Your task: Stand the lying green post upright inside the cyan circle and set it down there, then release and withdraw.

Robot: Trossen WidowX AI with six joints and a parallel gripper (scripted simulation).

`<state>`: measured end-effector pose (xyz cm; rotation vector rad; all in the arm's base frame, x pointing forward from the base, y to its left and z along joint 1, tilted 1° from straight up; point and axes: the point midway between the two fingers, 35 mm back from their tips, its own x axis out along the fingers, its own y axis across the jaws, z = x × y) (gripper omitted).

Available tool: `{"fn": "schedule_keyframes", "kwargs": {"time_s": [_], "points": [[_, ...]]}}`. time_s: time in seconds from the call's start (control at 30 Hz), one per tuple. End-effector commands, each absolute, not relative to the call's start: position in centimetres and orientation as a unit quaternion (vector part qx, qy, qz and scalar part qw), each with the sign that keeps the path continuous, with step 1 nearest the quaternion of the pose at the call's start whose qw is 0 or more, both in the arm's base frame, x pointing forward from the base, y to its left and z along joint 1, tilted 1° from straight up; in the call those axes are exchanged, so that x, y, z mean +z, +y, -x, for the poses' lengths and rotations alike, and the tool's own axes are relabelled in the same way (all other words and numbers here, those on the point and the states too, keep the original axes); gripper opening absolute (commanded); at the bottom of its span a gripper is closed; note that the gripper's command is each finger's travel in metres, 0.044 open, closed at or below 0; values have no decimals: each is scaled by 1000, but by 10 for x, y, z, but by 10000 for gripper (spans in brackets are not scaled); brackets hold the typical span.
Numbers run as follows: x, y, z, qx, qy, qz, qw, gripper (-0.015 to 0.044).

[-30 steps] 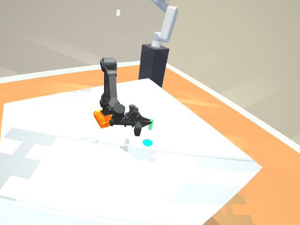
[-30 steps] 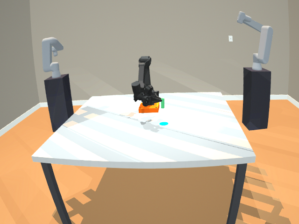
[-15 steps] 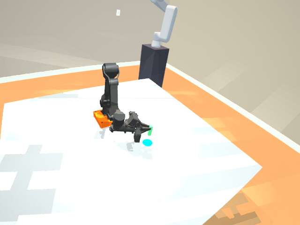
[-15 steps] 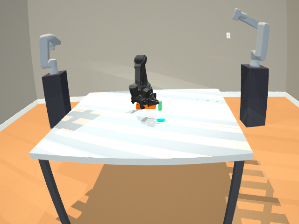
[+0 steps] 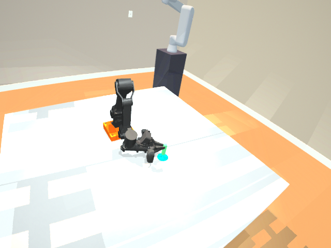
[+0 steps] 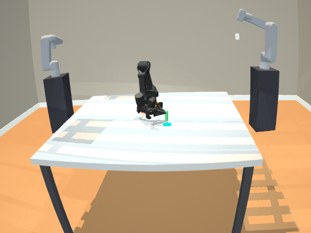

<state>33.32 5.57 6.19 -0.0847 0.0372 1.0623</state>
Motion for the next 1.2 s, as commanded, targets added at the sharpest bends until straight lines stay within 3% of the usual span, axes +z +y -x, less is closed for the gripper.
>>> {"fn": "schedule_keyframes", "kwargs": {"time_s": [0.0, 0.67, 1.17], "points": [[55, 57, -331, 507, 20, 37, 861, 23], [35, 58, -333, 506, 19, 39, 861, 23], [35, 58, -333, 506, 19, 39, 861, 400]]}}
